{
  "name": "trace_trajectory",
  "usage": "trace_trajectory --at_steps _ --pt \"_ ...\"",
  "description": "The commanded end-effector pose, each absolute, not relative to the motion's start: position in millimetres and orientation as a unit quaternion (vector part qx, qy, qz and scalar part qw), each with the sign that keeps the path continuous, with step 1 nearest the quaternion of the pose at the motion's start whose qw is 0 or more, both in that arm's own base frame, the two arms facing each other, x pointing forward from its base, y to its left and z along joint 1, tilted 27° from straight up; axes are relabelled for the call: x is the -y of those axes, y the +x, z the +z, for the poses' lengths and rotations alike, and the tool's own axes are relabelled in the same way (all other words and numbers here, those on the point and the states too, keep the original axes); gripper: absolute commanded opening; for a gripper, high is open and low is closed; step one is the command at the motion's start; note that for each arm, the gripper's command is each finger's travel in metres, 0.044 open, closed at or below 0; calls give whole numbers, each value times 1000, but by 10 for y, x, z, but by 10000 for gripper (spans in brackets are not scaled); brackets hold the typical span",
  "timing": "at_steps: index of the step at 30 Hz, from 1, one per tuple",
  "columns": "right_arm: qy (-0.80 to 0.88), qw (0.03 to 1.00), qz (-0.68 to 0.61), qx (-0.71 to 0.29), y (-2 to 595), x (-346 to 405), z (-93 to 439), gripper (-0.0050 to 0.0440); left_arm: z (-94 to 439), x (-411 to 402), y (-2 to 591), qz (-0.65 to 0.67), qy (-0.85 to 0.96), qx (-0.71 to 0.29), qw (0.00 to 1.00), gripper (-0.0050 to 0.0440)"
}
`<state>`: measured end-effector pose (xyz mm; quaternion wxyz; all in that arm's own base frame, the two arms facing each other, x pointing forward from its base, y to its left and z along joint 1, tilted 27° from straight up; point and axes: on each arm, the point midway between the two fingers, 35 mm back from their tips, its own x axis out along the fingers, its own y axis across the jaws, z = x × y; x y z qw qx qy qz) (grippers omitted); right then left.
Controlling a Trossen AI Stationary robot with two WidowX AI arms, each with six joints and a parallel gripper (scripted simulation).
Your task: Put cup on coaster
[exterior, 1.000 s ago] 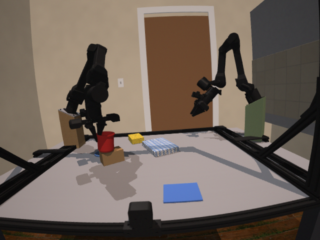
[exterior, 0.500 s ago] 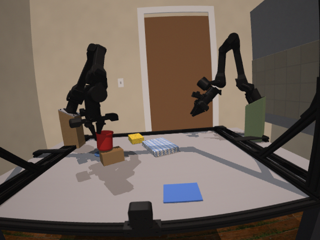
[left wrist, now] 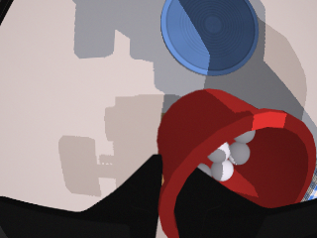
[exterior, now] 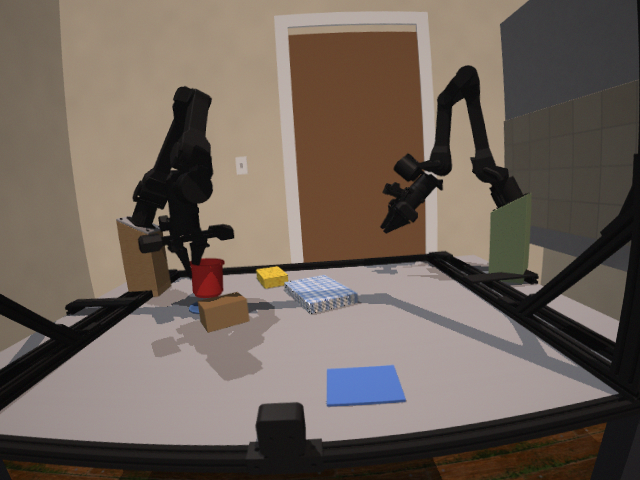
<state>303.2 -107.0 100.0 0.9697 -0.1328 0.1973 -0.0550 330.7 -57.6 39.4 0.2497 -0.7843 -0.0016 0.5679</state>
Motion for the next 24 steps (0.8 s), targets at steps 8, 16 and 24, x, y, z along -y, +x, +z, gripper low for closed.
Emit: trace_trajectory --at_steps 8,16,24 --pt "-133 970 -55 -197 3032 1070 1002 400 415 490 3142 563 -788 -1 249 0" --pt "-133 970 -55 -197 3032 1070 1002 400 406 439 3046 563 -788 -1 249 0" --pt "-133 970 -55 -197 3032 1070 1002 400 398 367 2911 563 -788 -1 249 0"
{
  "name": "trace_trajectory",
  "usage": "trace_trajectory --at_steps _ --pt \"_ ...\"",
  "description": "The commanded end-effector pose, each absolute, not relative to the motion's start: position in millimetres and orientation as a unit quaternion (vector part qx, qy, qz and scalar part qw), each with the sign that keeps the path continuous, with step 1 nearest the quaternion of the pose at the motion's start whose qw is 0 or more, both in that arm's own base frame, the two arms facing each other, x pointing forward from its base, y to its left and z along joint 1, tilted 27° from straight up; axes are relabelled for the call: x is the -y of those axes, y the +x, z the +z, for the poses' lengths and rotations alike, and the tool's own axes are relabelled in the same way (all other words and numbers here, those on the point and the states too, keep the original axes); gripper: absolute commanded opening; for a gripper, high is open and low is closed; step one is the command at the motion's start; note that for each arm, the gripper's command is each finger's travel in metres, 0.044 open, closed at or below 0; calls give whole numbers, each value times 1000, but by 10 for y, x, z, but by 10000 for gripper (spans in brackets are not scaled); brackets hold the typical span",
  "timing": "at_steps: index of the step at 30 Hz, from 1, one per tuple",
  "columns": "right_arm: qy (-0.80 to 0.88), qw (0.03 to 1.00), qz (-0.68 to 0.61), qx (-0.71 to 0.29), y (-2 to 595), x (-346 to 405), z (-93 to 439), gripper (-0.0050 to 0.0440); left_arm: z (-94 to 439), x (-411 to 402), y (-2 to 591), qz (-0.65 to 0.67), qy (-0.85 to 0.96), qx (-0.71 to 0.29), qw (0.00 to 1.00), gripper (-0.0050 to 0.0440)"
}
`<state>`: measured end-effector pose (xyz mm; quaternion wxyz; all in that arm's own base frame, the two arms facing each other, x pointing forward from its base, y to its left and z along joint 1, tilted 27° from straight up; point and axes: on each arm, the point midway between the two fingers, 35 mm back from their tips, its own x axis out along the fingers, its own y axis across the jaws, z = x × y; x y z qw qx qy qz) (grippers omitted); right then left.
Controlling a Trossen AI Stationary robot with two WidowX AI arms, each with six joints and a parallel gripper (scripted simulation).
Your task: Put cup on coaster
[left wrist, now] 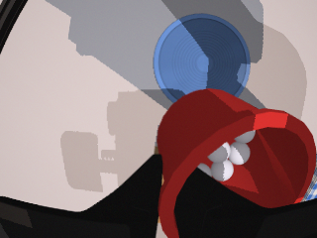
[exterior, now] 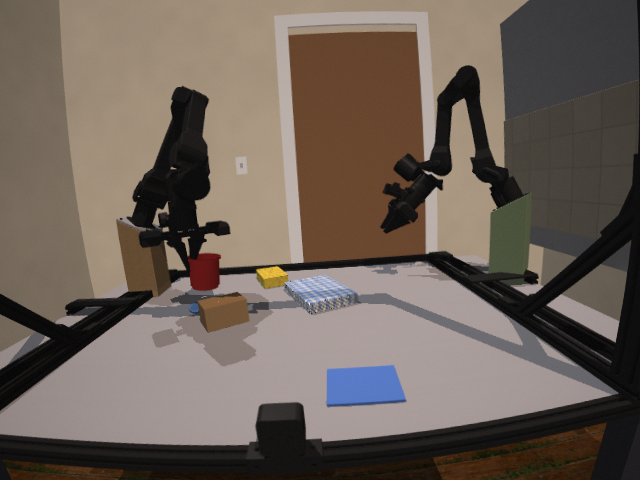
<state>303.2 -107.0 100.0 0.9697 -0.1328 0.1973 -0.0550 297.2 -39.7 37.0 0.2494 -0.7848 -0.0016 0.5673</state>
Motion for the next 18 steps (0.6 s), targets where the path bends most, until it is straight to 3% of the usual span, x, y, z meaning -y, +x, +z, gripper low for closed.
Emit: trace_trajectory --at_steps 1,18 --pt "-133 970 -55 -197 3032 1070 1002 400 397 358 2894 563 -788 -1 249 0" --pt "-133 970 -55 -197 3032 1070 1002 400 393 230 2643 563 -788 -1 249 0"
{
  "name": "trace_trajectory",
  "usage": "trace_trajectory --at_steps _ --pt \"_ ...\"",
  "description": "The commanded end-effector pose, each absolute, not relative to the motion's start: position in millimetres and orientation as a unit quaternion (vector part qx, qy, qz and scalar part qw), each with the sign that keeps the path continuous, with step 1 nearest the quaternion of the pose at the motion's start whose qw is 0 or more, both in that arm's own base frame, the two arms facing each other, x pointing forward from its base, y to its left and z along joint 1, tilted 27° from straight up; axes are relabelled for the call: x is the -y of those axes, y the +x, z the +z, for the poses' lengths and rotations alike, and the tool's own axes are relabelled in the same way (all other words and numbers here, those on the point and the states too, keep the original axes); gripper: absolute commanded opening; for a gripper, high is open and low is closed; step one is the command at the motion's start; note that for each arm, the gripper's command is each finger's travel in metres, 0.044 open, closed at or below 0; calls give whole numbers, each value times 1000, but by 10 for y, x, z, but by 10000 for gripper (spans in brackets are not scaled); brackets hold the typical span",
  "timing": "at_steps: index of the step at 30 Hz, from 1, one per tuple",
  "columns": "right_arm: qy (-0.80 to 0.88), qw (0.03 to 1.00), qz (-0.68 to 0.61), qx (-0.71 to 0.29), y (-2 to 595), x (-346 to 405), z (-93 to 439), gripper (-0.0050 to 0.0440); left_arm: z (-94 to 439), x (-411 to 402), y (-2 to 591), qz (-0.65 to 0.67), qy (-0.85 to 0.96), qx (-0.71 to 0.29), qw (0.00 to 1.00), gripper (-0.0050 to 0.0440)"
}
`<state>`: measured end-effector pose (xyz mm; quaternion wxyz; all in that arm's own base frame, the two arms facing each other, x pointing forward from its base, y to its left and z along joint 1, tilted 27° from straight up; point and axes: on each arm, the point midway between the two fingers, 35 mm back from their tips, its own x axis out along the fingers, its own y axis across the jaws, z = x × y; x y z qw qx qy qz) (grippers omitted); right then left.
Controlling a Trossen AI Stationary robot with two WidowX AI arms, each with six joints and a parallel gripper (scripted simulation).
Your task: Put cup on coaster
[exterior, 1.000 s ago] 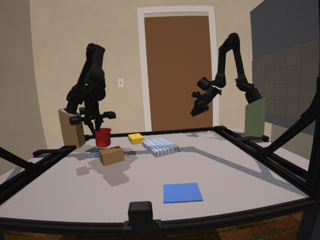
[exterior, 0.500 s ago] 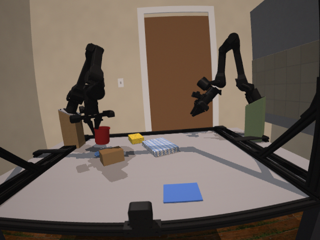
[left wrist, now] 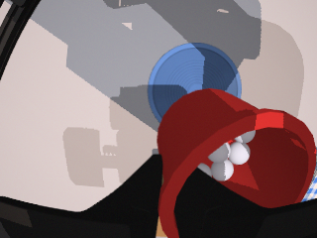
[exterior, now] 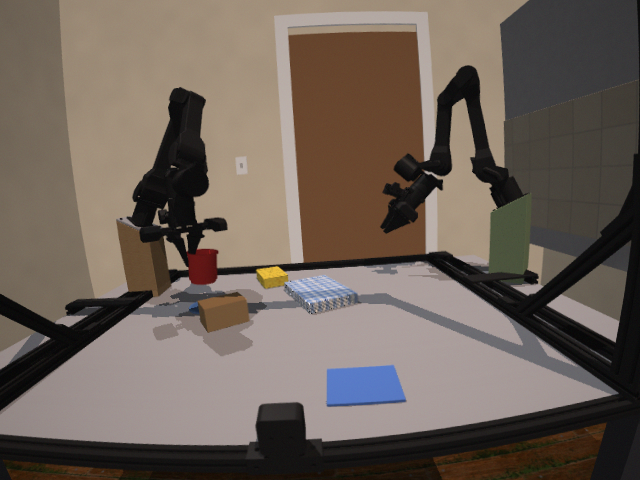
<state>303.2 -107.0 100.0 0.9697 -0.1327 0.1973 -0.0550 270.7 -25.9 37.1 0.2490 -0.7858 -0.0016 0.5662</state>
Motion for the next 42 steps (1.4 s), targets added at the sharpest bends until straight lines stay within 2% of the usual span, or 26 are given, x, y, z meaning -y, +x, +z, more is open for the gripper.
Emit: trace_trajectory --at_steps 1,42 --pt "-133 970 -55 -197 3032 1070 1002 400 392 222 2626 563 -788 -1 249 0" --pt "-133 970 -55 -197 3032 1070 1002 400 -26 59 2753 563 -788 -1 249 0"
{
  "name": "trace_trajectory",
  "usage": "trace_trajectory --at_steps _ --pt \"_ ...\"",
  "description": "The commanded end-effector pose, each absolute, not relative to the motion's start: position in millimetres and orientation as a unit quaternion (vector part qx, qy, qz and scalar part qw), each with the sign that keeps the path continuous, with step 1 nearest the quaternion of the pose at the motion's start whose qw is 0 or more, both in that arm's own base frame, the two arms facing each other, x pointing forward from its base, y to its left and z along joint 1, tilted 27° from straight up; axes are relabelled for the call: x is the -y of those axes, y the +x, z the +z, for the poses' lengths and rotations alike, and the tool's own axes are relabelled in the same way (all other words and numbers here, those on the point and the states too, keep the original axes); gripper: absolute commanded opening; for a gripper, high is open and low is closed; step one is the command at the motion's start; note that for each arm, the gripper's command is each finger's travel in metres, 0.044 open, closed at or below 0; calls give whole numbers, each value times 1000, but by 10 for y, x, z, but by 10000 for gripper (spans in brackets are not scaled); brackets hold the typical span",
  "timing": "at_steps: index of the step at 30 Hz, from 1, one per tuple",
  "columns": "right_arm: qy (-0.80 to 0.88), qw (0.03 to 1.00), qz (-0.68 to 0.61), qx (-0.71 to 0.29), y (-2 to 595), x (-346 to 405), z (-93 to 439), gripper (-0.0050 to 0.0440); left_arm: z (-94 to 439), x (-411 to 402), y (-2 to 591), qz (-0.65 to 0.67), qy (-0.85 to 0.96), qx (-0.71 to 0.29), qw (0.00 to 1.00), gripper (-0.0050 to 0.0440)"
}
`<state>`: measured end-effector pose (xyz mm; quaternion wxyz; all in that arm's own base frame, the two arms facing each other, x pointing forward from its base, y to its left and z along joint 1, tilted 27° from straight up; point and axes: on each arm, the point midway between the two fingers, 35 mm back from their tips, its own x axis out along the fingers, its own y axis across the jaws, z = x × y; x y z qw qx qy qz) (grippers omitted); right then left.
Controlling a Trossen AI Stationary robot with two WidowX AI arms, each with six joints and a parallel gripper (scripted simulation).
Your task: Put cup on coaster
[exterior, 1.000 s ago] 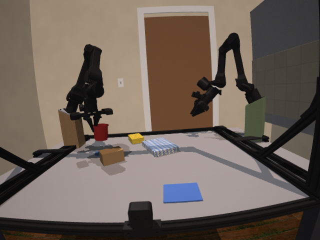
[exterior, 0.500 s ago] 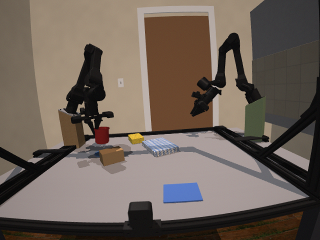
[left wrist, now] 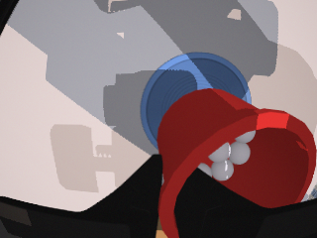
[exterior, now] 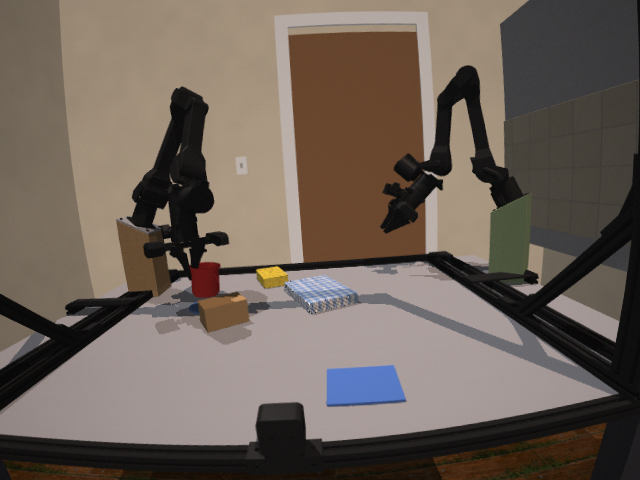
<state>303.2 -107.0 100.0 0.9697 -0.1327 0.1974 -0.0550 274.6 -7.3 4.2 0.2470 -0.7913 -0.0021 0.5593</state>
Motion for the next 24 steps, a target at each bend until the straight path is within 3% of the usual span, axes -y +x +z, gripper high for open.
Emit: trace_trajectory --at_steps 1,24 --pt "-133 970 -55 -197 3032 1070 1002 400 -41 54 2758 563 -788 -1 249 0" --pt "-133 970 -55 -197 3032 1070 1002 400 -360 -52 2853 563 -788 -1 249 0"
